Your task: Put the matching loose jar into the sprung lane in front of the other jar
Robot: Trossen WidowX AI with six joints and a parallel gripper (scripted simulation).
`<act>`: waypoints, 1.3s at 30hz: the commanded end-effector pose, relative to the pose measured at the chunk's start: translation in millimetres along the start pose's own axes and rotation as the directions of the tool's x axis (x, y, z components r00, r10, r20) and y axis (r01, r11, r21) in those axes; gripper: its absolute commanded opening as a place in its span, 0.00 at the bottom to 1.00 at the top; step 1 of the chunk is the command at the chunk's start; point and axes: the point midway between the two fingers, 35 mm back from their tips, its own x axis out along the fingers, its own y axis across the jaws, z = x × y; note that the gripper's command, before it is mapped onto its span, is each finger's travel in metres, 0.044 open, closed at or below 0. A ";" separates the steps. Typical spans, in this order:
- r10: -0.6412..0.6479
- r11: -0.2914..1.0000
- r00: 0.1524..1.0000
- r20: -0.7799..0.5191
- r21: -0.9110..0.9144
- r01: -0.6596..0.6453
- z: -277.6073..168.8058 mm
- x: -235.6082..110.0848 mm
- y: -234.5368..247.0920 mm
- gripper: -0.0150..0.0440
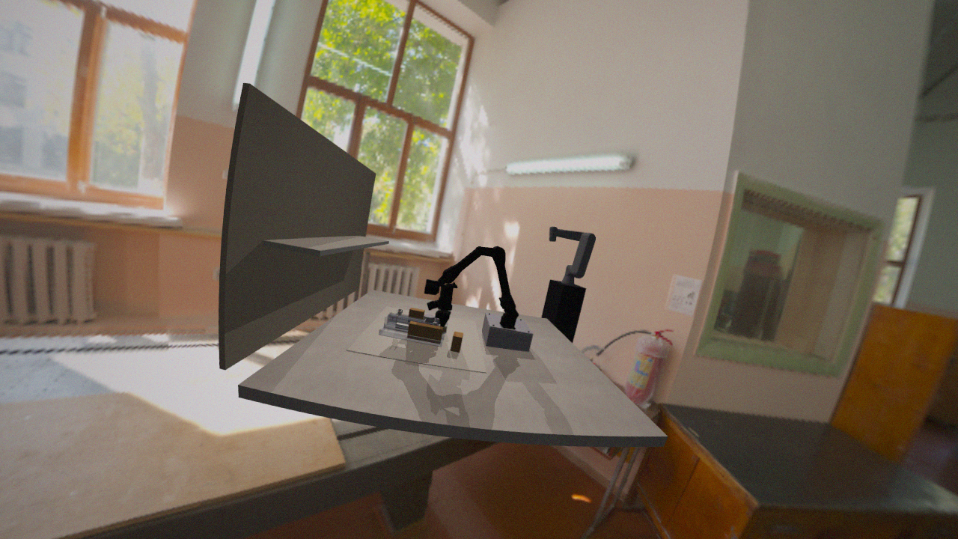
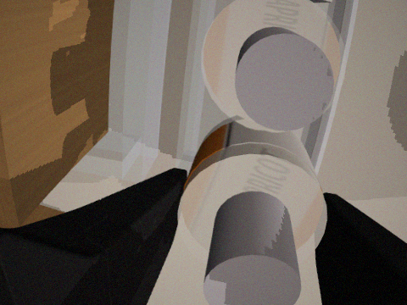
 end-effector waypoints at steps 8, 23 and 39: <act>0.005 1.000 0.999 0.041 -0.001 -0.005 16.7 -7.9 0.5 0.25; 0.005 1.000 0.999 0.041 -0.001 -0.005 16.8 -6.9 0.5 0.25; 0.005 1.000 0.999 0.041 -0.001 -0.005 17.2 -5.8 0.5 0.25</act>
